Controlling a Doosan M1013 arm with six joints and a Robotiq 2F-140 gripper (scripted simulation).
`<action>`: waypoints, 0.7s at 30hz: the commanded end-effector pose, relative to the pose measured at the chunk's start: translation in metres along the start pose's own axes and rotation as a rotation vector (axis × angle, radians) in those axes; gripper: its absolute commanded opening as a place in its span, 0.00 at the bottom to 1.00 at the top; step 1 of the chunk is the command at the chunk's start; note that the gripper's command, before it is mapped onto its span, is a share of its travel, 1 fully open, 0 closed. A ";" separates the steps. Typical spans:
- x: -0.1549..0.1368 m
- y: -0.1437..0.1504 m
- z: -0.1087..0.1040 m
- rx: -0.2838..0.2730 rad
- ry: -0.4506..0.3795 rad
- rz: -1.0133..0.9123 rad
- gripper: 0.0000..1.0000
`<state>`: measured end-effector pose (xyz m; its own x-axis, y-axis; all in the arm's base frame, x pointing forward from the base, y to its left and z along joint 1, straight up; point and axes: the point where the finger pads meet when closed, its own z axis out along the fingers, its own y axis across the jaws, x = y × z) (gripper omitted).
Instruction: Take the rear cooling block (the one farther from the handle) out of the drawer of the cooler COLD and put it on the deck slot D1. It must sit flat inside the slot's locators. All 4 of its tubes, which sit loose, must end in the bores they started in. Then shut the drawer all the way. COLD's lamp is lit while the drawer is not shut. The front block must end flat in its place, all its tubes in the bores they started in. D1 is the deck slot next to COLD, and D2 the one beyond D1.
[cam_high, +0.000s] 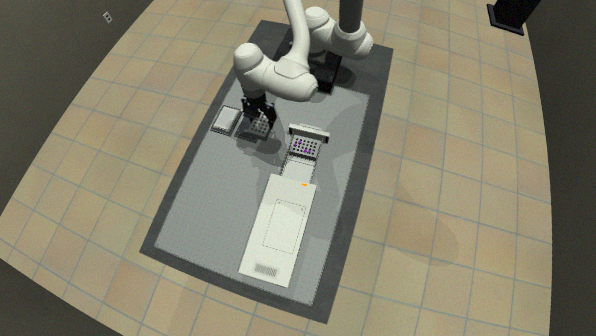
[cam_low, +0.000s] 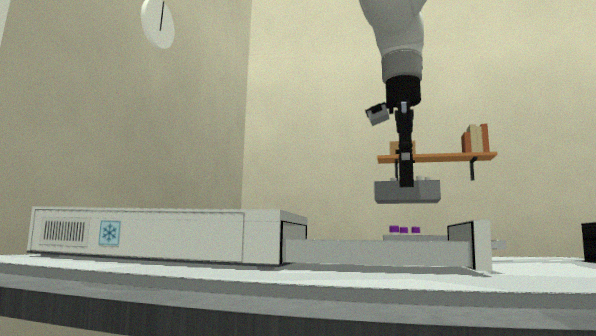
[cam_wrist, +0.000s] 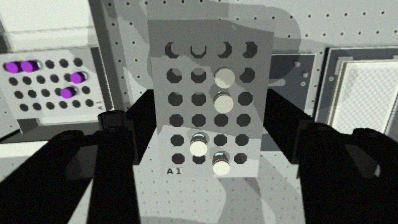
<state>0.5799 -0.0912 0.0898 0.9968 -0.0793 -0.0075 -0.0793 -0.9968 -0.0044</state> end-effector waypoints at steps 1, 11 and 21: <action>-0.003 0.006 -0.001 0.000 0.001 0.000 0.10; -0.015 0.030 -0.001 0.000 0.001 0.000 0.10; -0.025 0.049 -0.001 0.000 0.001 0.000 0.10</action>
<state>0.5534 -0.1343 0.0897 0.9968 -0.0794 -0.0075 -0.0794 -0.9968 -0.0044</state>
